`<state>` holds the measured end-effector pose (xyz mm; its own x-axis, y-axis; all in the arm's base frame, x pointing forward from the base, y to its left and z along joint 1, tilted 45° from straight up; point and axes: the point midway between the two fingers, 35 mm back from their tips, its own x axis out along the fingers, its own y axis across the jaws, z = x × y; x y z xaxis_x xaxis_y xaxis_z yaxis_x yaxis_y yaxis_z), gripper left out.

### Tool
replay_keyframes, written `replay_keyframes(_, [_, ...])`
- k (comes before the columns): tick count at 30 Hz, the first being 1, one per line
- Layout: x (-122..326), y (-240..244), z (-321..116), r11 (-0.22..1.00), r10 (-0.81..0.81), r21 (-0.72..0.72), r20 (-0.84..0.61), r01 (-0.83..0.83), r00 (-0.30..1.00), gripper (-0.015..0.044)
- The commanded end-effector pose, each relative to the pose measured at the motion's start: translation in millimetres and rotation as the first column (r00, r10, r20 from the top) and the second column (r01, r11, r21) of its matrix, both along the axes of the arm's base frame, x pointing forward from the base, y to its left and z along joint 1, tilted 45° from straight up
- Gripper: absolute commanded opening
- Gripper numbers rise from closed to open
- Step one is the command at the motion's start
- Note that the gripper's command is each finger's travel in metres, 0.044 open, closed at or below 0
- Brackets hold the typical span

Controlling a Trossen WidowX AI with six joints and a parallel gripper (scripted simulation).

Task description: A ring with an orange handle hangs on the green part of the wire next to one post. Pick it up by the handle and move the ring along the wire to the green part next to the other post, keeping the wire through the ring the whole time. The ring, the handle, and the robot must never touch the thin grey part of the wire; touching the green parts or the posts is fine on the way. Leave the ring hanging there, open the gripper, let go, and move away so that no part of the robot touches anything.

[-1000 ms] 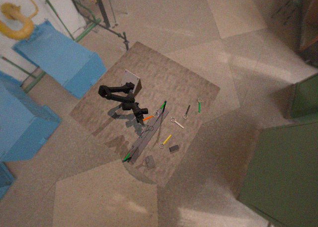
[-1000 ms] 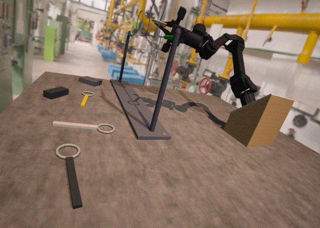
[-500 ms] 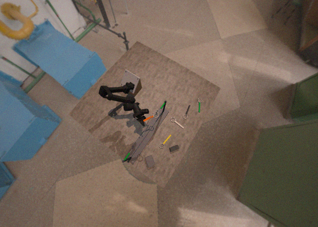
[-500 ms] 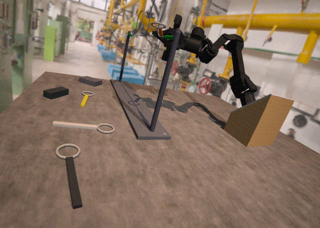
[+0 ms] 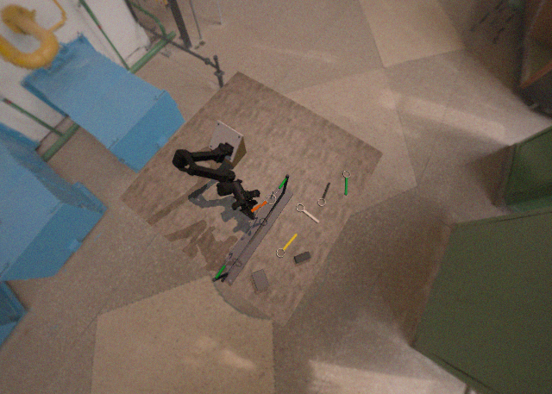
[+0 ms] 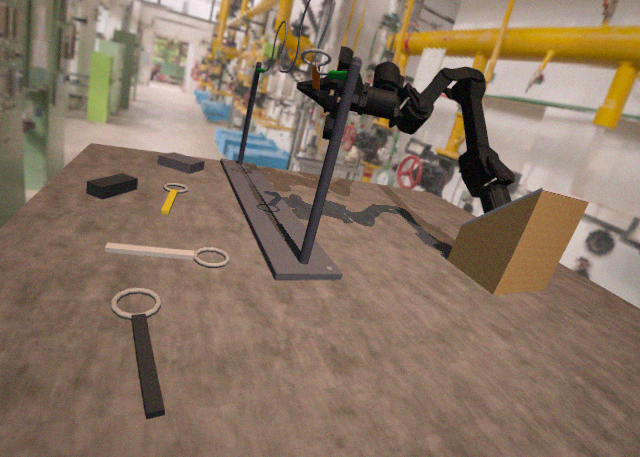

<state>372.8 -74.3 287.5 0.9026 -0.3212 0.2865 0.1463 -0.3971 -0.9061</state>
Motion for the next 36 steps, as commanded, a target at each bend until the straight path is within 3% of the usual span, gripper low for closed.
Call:
replay_keyframes(1, [2, -5, -17, 0.995, 0.018, 0.096, -0.017, -0.016, 1.0, -0.015])
replay_keyframes(36, [3, -8, -86, 0.857, 0.03, 0.515, -0.019, -0.016, 0.999, -0.015])
